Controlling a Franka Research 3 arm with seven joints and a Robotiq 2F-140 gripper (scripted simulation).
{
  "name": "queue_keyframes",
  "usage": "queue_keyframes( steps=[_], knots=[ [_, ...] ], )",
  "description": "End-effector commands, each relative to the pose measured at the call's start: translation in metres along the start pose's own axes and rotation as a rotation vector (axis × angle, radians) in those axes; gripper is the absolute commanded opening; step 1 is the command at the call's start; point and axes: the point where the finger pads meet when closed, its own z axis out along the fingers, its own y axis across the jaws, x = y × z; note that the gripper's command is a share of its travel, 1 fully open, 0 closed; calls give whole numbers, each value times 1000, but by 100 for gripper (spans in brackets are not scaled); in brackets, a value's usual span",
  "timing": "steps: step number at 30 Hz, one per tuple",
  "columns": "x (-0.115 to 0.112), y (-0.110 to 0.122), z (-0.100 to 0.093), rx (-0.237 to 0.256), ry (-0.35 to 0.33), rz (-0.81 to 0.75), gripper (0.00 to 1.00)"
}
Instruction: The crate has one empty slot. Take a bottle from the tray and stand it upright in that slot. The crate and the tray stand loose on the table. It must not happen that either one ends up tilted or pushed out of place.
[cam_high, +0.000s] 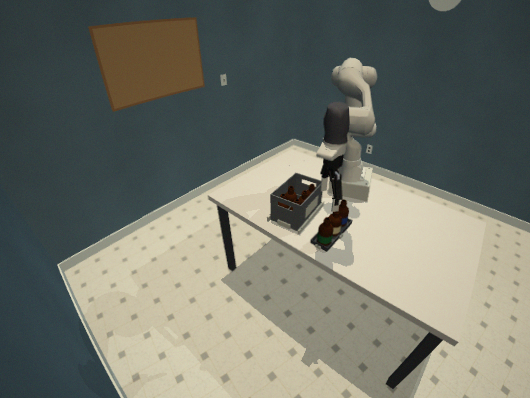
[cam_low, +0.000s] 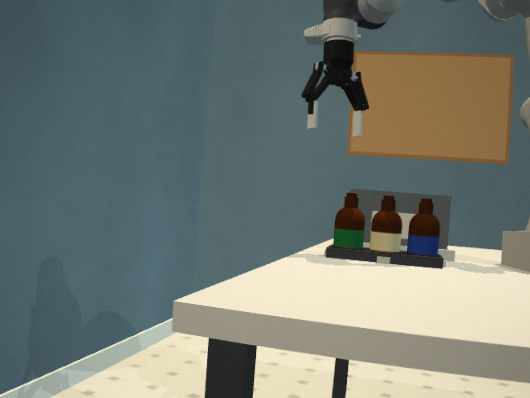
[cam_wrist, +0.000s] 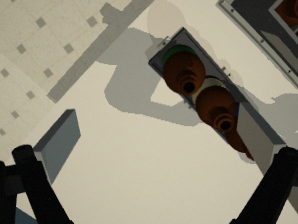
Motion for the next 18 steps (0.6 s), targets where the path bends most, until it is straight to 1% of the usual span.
queue_keyframes(
  steps=[1,2,3,4,5,6,7,8,9,10,11,12,16,17,18],
  knots=[
    [4,4,0,-1,2,0,100],
    [11,14,1,-2,7,0,100],
    [23,30,2,-4,14,0,100],
    [38,53,3,-8,22,-1,100],
    [48,74,6,-12,31,-2,100],
    [52,90,8,-16,38,-3,100],
    [61,105,9,-16,38,-3,100],
    [65,125,13,-18,44,-6,100],
    [76,143,14,-18,44,-6,100],
    [85,157,14,-18,44,-6,100],
    [85,157,14,-18,44,-6,100],
    [94,197,21,-19,46,-10,100],
    [94,197,21,-19,46,-10,100],
    [99,234,27,-18,46,-16,100],
    [99,234,27,-18,46,-16,100]
  ],
)
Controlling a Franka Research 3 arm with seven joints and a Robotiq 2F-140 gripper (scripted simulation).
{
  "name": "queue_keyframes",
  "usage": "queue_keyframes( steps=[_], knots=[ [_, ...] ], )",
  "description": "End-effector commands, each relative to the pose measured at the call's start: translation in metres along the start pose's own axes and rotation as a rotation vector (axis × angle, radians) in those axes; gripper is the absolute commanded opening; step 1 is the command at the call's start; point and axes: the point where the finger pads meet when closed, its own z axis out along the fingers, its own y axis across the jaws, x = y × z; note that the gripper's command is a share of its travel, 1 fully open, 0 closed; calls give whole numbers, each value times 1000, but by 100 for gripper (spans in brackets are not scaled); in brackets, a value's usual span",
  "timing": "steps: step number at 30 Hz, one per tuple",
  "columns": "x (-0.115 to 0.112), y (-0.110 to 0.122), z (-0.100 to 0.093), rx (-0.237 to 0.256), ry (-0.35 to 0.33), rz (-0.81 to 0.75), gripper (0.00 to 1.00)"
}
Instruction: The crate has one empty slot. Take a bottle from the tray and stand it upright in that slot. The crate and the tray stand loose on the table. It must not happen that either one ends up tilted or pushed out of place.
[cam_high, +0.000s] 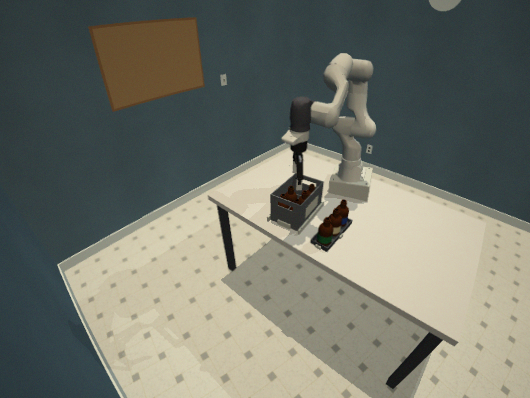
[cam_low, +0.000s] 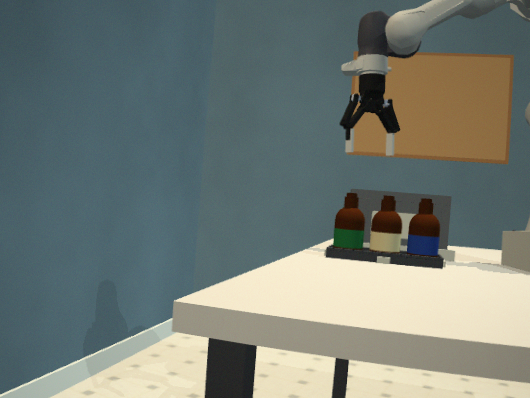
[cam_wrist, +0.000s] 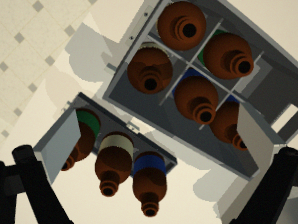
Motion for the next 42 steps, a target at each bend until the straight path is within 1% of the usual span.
queue_keyframes(
  steps=[1,2,5,6,8,9,10,11,12,13,17,40,41,42],
  knots=[
    [11,18,4,26,19,-119,100],
    [15,50,12,30,17,-125,100],
    [15,50,12,30,17,-125,100],
    [16,76,20,35,14,-132,100],
    [16,76,20,35,14,-132,100],
    [15,96,27,40,11,-138,100],
    [15,96,27,40,11,-138,100],
    [14,109,32,45,9,-143,100],
    [14,109,32,45,9,-143,100],
    [12,117,35,48,8,-146,100],
    [12,120,36,49,7,-147,100],
    [12,120,36,49,7,-147,100],
    [12,120,36,49,7,-147,0],
    [12,120,36,49,7,-147,0]
  ],
)
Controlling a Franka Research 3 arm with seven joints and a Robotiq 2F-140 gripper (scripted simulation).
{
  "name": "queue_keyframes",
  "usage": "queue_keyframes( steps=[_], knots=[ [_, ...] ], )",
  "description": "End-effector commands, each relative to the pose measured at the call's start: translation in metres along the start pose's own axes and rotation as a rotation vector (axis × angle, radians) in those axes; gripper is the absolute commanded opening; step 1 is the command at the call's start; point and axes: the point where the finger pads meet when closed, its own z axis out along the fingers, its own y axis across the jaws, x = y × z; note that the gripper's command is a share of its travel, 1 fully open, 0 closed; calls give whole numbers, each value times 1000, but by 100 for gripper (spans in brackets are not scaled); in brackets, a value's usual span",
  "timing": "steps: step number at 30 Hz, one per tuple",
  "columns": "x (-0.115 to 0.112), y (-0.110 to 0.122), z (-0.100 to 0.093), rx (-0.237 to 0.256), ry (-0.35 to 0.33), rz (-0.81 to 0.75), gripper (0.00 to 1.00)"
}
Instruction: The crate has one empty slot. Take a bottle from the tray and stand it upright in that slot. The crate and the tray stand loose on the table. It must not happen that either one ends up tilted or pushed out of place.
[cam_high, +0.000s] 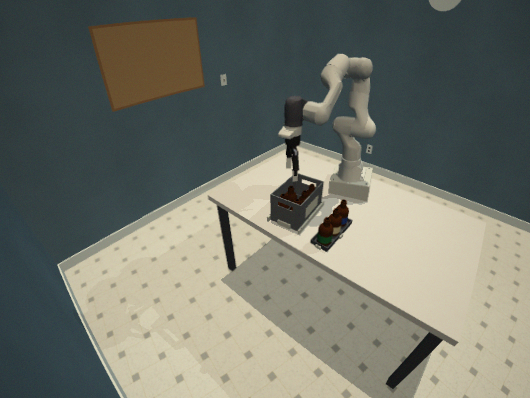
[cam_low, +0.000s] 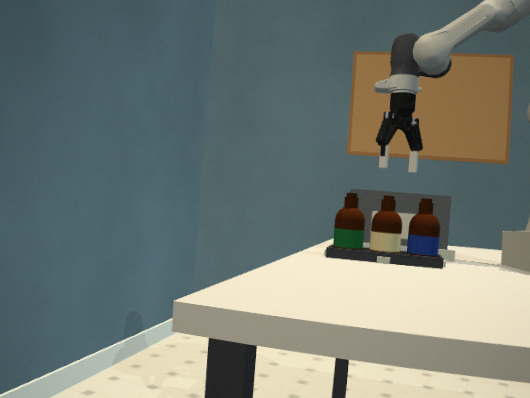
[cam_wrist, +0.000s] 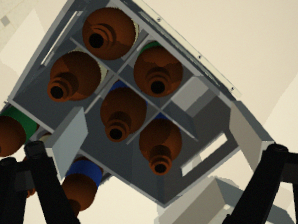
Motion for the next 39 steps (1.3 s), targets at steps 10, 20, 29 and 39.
queue_keyframes(
  steps=[10,20,29,39],
  knots=[
    [0,0,0,0,3,-13,0],
    [0,0,0,0,3,-13,0],
    [0,0,0,0,3,-13,0],
    [-58,-106,-2,1,8,58,0]
  ],
)
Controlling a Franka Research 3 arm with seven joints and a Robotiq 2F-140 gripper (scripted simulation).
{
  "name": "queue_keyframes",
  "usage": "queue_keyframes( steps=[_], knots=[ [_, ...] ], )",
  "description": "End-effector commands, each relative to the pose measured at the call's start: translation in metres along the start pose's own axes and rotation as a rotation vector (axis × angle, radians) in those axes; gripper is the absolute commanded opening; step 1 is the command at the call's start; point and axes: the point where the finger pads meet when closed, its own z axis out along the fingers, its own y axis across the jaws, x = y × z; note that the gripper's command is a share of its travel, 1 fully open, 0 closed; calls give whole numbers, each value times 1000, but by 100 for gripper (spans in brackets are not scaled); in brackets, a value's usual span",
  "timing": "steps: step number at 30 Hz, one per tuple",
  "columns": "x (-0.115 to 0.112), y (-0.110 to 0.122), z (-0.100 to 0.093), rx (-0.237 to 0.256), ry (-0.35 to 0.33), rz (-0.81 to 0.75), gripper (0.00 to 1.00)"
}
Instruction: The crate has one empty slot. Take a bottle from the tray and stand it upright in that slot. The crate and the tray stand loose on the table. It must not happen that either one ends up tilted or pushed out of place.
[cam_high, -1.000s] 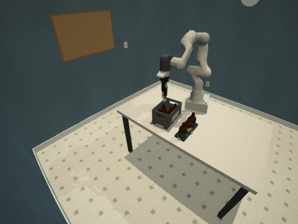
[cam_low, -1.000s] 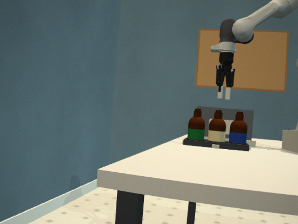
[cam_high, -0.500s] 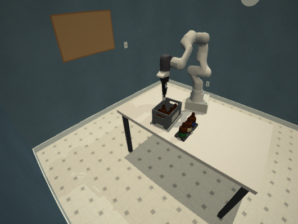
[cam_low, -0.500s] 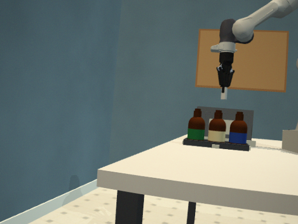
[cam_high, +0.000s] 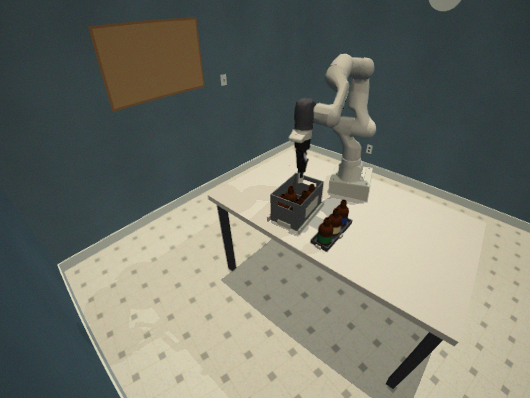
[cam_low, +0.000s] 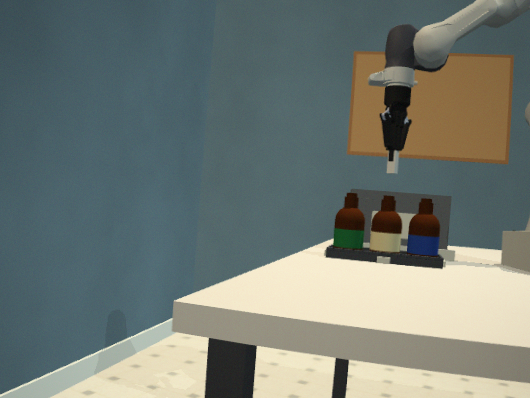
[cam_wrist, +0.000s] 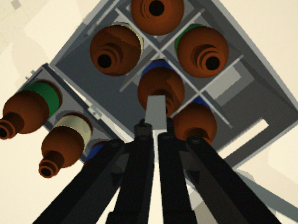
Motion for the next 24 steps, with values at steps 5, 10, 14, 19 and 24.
queue_keyframes(
  steps=[5,10,14,19,24],
  knots=[
    [-76,-108,2,-2,-4,158,0],
    [-136,-183,5,-2,-5,162,38],
    [-136,-183,5,-2,-5,162,38],
    [-136,-183,5,-2,-5,162,38],
    [-136,-183,5,-2,-5,162,38]
  ],
)
